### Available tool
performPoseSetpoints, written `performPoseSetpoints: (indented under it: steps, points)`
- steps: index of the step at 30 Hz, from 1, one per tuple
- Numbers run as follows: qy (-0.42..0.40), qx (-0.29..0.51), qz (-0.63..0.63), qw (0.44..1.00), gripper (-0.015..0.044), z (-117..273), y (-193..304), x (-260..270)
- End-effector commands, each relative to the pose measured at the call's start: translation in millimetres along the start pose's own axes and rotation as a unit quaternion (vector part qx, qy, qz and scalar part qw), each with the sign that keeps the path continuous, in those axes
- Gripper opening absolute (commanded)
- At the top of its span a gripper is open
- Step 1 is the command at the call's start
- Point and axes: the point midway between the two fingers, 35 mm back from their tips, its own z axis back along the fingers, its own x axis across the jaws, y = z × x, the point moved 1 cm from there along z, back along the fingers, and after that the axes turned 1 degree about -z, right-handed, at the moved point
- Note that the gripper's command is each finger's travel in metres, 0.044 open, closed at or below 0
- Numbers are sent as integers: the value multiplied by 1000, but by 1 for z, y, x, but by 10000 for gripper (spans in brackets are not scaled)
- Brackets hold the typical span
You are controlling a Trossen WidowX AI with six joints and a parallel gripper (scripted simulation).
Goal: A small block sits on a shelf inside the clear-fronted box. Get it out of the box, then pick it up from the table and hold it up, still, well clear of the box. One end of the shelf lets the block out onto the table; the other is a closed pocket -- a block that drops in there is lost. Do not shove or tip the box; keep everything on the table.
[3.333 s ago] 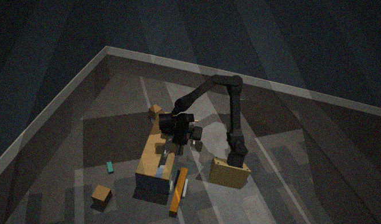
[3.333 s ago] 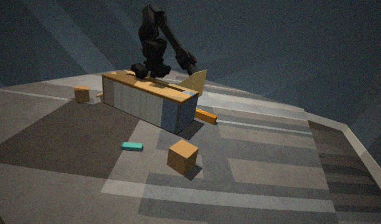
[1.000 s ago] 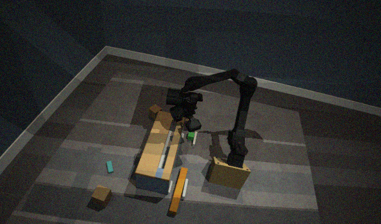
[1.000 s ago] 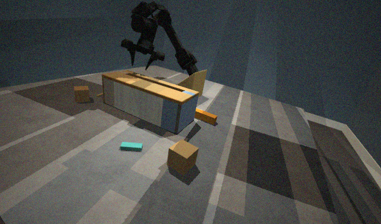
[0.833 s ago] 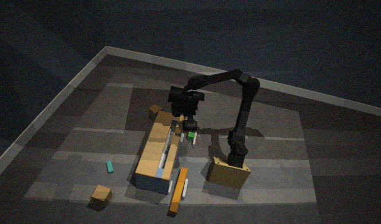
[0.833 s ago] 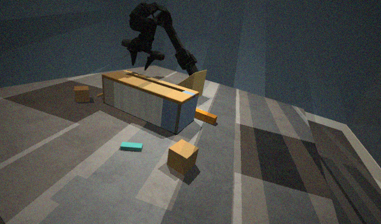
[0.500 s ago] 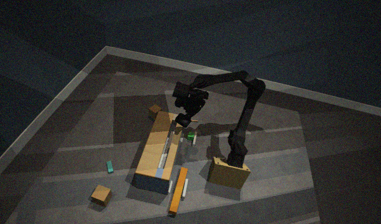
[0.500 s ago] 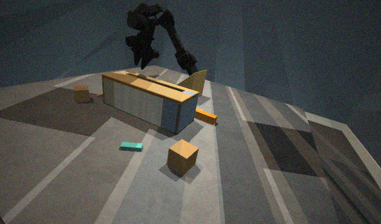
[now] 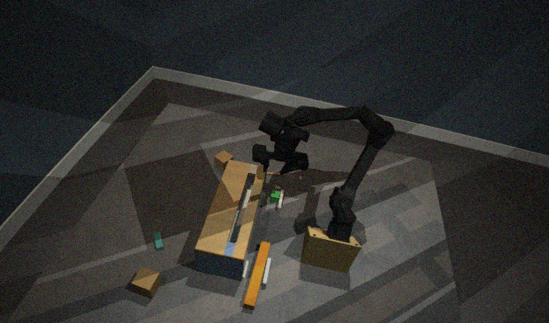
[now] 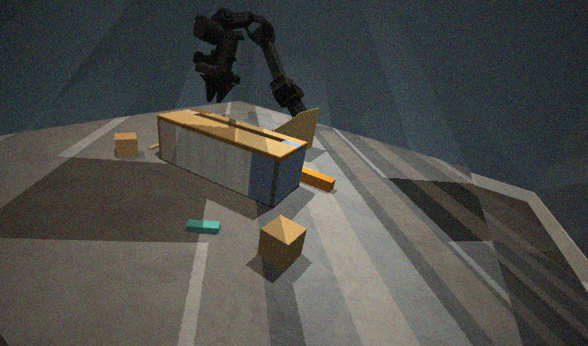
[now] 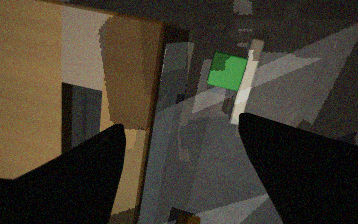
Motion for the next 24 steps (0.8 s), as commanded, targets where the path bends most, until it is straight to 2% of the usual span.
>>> performPoseSetpoints:
  steps: [1,14,24]
  points:
    - [-47,38,-489,870,285,4,-7,-16]
    - [-61,80,-782,615,285,9,-14,-24]
    - [-61,81,-787,608,285,9,-14,-24]
